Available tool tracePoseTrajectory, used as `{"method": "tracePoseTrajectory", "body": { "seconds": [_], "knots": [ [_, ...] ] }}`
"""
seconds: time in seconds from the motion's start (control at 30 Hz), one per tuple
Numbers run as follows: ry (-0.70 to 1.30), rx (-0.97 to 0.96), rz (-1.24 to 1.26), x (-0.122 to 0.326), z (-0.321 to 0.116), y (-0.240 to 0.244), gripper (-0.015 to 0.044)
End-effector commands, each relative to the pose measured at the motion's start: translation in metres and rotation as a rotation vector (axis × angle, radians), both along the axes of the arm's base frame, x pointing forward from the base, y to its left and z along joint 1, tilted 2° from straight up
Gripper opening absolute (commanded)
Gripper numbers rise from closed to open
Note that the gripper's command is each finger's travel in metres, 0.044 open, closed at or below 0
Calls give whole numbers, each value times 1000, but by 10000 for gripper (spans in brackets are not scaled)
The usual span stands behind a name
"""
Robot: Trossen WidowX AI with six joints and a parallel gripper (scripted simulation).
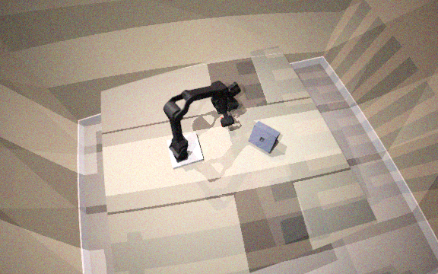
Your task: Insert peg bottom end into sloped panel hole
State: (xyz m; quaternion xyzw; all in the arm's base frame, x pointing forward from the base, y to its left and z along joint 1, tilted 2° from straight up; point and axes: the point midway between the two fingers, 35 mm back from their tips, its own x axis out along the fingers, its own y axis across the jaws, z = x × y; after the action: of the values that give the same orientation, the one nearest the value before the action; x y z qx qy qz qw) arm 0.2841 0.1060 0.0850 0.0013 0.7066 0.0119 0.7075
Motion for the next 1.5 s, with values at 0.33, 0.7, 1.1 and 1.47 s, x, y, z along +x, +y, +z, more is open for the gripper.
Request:
{"method": "tracePoseTrajectory", "body": {
  "seconds": [0.33, 0.7, 1.1, 1.47],
  "knots": [
    [7, -6, 1, -2, -25, 0, 440],
    [4, -1, 4, -2, -32, 0, 414],
    [4, -1, 4, -2, -32, 0, 99],
    [4, -1, 4, -2, -31, 0, 0]
  ]
}}
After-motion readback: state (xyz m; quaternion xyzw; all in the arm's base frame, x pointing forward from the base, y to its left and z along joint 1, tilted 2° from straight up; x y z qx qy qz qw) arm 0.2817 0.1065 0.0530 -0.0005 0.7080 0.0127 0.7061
